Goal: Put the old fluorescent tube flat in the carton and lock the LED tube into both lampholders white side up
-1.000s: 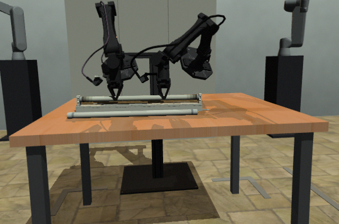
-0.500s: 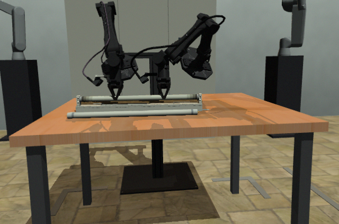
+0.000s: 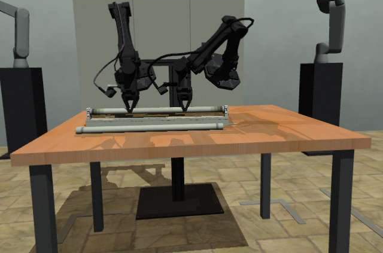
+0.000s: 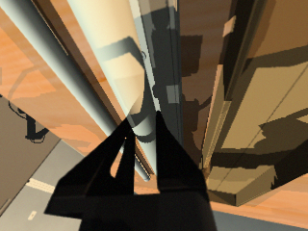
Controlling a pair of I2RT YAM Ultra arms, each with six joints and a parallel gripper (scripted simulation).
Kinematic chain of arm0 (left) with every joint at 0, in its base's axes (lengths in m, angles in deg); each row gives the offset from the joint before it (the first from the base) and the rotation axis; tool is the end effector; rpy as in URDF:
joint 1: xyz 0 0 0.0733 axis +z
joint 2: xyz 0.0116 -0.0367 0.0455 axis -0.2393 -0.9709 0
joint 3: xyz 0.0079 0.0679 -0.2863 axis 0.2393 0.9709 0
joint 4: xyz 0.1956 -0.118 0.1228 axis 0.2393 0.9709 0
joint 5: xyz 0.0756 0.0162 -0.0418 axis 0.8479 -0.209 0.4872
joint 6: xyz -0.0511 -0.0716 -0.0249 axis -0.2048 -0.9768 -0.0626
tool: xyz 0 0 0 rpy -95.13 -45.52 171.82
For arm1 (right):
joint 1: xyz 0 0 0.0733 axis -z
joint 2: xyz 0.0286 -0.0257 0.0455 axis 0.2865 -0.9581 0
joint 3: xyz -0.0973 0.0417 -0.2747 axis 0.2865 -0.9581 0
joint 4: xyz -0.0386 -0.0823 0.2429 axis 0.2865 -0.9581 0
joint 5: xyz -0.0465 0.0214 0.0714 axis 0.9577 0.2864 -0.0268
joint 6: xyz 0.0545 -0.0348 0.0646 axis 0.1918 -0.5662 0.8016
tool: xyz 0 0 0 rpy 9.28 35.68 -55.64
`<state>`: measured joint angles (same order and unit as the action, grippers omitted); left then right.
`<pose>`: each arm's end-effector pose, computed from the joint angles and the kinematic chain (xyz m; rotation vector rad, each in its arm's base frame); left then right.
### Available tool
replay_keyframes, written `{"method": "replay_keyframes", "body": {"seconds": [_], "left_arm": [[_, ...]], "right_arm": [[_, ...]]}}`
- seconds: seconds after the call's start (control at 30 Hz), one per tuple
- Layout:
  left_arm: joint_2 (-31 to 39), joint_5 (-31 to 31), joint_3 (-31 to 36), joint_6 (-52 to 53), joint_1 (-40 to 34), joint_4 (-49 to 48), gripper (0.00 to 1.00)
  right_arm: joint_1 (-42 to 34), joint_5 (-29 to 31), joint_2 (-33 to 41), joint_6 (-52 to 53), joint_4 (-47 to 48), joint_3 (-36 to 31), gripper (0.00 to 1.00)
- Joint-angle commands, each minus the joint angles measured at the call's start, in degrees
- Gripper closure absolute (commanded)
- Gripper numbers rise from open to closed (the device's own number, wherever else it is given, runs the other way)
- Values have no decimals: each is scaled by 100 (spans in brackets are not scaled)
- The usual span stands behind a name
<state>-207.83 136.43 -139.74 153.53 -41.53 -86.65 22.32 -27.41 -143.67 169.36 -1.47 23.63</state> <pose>0.3070 -0.3314 0.1289 1.8614 1.2921 1.2237 0.2874 -0.0408 0.2365 1.7728 1.3529 0.7173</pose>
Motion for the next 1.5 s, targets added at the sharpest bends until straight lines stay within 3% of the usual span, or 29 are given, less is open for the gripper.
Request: {"method": "replay_keyframes", "body": {"seconds": [0.0, 0.43, 0.47, 1.0, 1.03, 1.47], "left_arm": [[-108, -75, 210, 58, -216, 240, 89], [-128, -45, 252, -18, -197, 250, 89], [-133, -46, 253, -18, -197, 246, 51], [18, -44, 27, -40, -211, 247, 51], [18, -44, 27, -40, -211, 247, 51], [18, -44, 27, -40, -212, 248, 51]], "right_arm": [[-68, 186, 31, -43, -256, -159, 89], [22, 165, -131, -27, -240, -216, 89], [21, 169, -130, -30, -245, -228, 89], [21, 170, -132, -22, -244, -227, 89], [21, 170, -132, -22, -244, -227, 51], [25, 170, 73, -20, -186, 49, 51]]}}
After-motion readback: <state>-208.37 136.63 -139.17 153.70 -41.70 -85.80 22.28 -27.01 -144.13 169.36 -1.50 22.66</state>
